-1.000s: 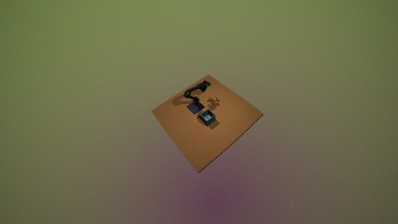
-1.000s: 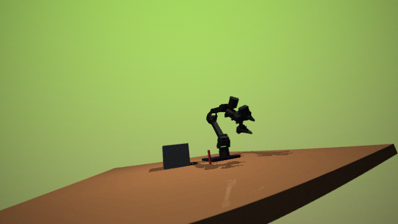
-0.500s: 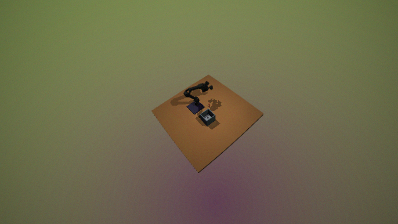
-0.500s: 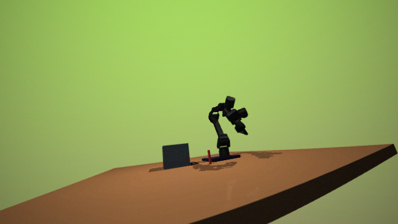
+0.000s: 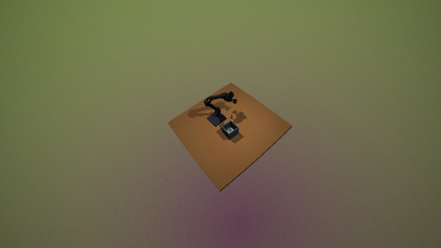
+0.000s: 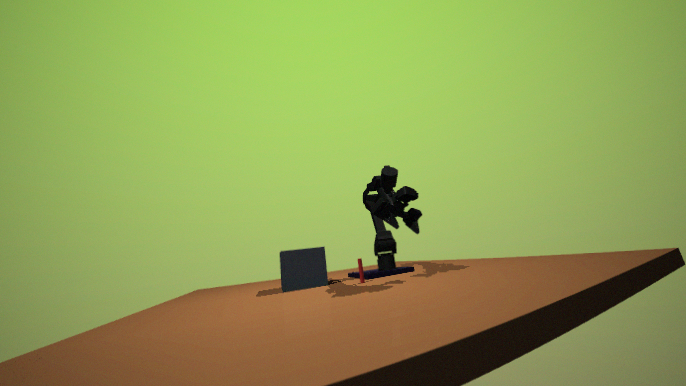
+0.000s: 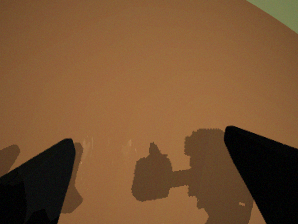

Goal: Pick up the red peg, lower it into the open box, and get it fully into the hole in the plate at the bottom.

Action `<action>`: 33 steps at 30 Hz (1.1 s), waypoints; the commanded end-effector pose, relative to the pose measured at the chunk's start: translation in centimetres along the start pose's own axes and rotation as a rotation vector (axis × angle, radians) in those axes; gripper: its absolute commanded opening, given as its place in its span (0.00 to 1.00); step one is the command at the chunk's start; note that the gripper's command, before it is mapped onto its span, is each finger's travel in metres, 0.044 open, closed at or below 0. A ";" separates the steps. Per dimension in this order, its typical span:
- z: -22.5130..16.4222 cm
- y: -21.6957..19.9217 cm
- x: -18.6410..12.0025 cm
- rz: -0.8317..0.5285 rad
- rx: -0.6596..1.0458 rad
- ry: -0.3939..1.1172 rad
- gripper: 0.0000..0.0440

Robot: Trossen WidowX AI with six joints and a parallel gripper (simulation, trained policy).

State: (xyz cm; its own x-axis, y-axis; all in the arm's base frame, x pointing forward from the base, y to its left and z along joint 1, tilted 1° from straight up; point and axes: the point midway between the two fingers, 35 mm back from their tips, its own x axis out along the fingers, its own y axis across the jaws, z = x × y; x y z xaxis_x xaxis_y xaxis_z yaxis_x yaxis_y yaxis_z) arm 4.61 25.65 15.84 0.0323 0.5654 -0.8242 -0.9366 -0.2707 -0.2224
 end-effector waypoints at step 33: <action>-7.0 -5.8 -1.3 -0.229 1.193 0.229 1.00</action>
State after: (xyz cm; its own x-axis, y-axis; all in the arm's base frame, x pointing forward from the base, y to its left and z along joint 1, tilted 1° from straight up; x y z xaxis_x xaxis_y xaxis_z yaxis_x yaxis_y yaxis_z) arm 11.93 21.39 14.44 0.1761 0.3405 -0.9236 -0.6946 0.7079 0.1286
